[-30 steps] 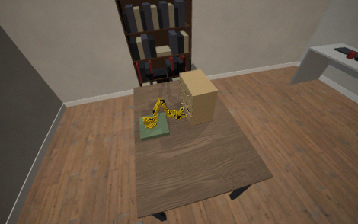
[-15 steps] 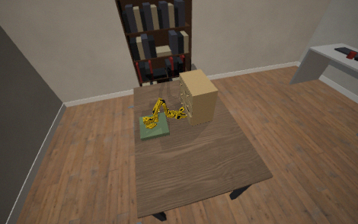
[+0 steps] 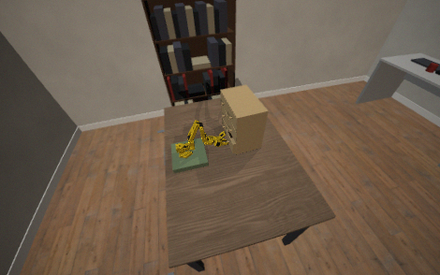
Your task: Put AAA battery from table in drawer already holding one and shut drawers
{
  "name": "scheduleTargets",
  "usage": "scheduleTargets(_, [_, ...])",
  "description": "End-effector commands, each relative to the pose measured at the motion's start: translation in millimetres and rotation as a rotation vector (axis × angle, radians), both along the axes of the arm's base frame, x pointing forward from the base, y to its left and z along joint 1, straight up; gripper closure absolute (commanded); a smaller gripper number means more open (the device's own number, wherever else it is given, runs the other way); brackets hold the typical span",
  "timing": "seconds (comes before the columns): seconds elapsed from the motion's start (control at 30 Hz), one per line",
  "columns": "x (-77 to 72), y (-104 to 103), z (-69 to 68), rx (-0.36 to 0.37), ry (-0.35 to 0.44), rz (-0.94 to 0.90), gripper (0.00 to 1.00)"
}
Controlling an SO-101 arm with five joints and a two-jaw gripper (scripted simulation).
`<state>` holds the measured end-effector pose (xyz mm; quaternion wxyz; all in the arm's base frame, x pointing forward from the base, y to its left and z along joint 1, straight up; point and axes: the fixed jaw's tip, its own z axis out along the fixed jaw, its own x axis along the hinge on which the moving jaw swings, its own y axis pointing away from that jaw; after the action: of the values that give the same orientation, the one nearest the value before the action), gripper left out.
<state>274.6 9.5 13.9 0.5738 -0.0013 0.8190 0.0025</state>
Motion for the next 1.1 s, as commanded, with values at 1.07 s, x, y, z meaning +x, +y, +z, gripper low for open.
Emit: scheduleTargets(1.07, [-12.1,-0.2,1.0,0.0,-0.001,0.0,1.0])
